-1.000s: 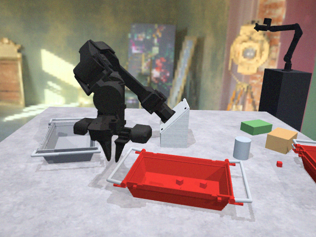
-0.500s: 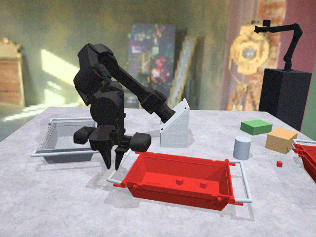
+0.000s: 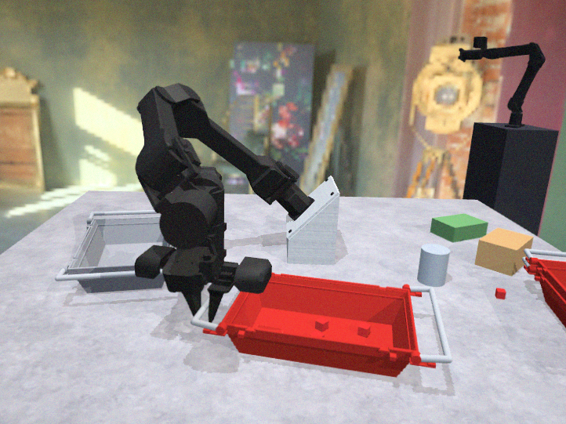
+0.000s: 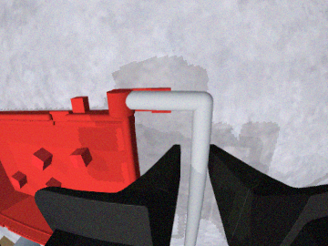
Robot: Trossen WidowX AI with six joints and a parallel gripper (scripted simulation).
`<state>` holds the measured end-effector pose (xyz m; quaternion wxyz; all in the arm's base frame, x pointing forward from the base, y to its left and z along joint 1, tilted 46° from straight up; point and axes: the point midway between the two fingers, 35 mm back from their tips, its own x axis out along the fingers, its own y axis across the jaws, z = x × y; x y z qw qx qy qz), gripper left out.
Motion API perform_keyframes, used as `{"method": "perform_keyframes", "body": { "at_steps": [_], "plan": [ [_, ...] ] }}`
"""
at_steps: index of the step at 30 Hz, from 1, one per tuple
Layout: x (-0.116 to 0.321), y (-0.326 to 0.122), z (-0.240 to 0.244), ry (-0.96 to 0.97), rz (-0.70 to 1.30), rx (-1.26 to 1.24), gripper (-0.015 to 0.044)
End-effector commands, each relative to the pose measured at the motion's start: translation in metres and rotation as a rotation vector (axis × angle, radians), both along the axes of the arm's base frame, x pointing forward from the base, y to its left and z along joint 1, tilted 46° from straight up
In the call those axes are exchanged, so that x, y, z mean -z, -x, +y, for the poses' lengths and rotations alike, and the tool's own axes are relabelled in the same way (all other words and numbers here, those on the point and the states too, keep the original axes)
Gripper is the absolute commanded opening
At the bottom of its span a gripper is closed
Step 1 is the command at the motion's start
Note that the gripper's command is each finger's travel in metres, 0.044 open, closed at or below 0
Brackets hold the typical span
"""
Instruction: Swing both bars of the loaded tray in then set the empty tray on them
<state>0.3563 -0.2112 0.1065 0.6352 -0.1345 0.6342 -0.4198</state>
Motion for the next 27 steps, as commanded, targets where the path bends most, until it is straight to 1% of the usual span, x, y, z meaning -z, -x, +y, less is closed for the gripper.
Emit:
{"method": "perform_keyframes", "body": {
  "at_steps": [1,16,27],
  "plan": [
    [-0.004,-0.007,0.016,-0.003,-0.006,-0.005,0.0086],
    [0.007,-0.02,0.046,-0.004,-0.006,-0.005,0.0086],
    [0.046,-0.029,0.052,-0.005,-0.007,-0.005,0.0086]
  ]
}}
